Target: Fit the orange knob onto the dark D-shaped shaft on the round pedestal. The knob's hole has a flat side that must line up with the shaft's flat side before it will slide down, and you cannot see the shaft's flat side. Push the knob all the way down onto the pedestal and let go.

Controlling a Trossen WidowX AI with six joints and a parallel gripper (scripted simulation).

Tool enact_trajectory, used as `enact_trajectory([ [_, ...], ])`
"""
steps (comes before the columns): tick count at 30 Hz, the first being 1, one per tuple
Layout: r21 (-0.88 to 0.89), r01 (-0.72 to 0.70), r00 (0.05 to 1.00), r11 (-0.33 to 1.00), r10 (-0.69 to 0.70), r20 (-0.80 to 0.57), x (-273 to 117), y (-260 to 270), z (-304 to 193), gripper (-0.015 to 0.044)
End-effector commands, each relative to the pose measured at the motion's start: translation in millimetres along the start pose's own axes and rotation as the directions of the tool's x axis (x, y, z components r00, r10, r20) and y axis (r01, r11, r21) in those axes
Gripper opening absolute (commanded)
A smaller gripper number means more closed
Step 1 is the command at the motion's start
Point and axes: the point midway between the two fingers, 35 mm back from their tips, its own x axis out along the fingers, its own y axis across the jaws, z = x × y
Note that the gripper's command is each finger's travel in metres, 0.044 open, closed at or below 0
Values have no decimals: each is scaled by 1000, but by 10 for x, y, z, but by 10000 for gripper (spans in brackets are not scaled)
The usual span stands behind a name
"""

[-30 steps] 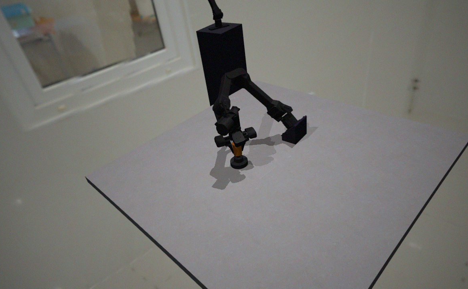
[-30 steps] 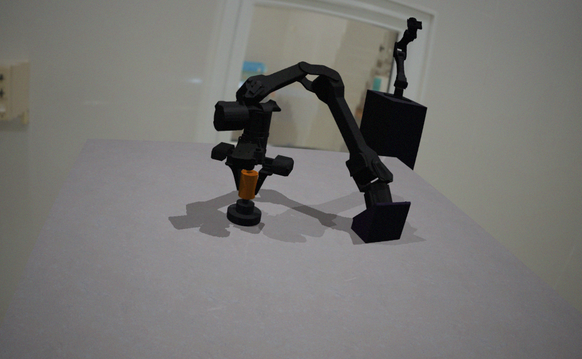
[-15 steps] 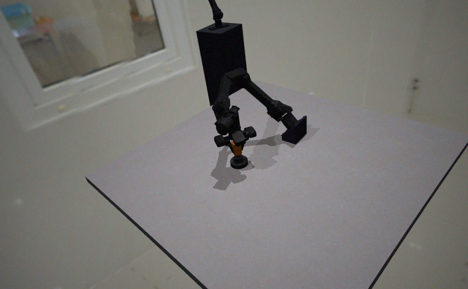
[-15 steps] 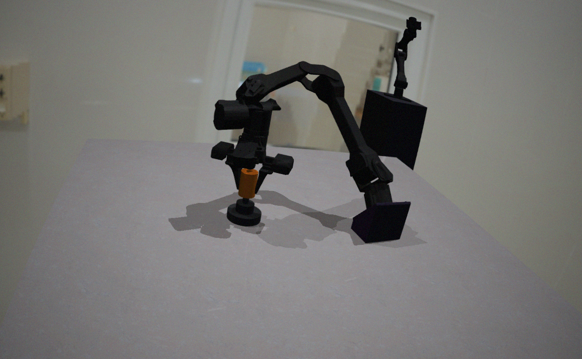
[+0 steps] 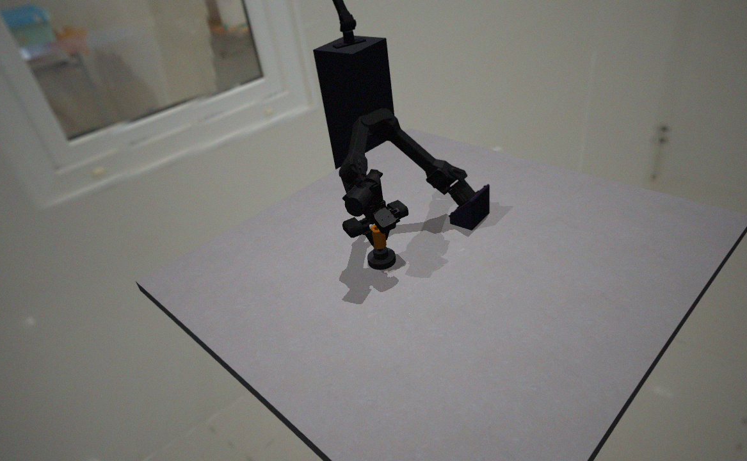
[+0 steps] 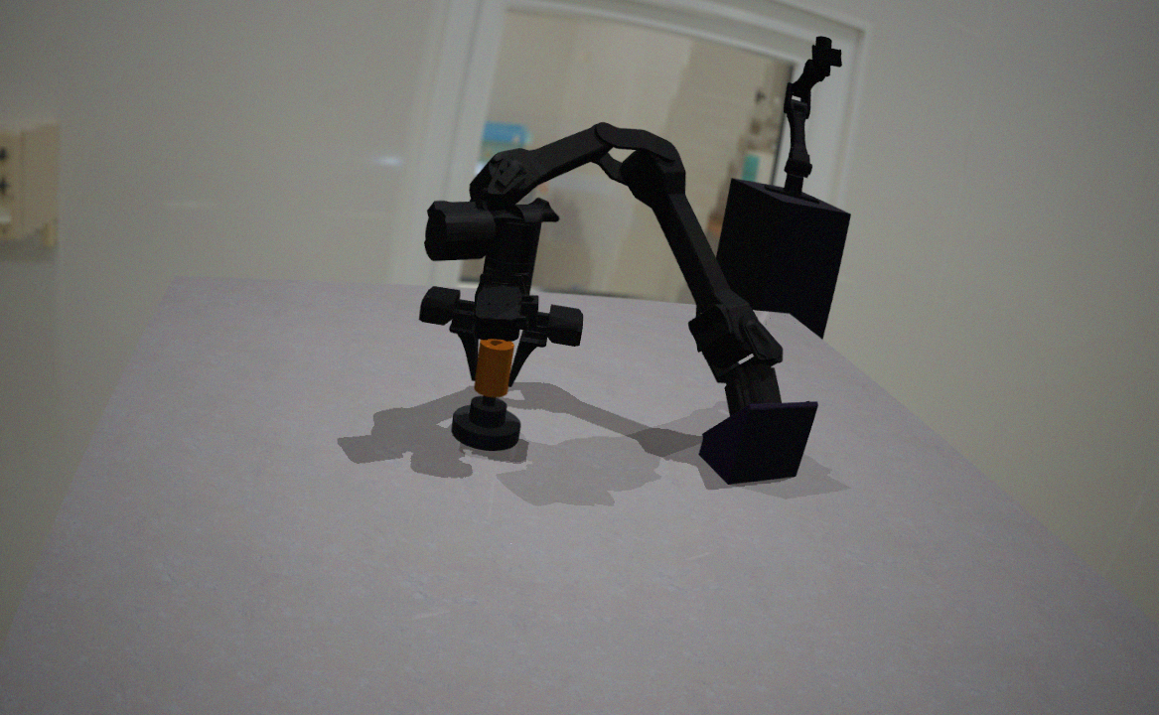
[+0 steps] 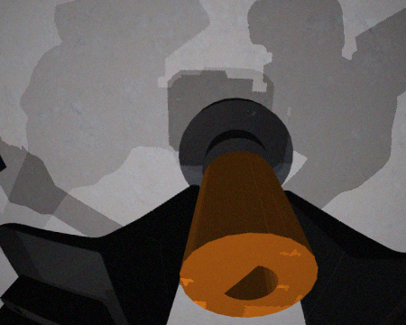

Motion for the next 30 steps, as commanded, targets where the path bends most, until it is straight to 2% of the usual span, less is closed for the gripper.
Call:
enact_trajectory([
  [1, -10, 1, 1000, 1000, -1, 2, 12, 1, 0, 0],
  [16, -10, 1, 1000, 1000, -1, 2, -39, -16, -7, 0],
  [24, -210, 1, 1000, 978, -1, 2, -18, -15, -1, 0],
  [30, -218, 1, 1000, 976, -1, 2, 0, -1, 1, 0],
])
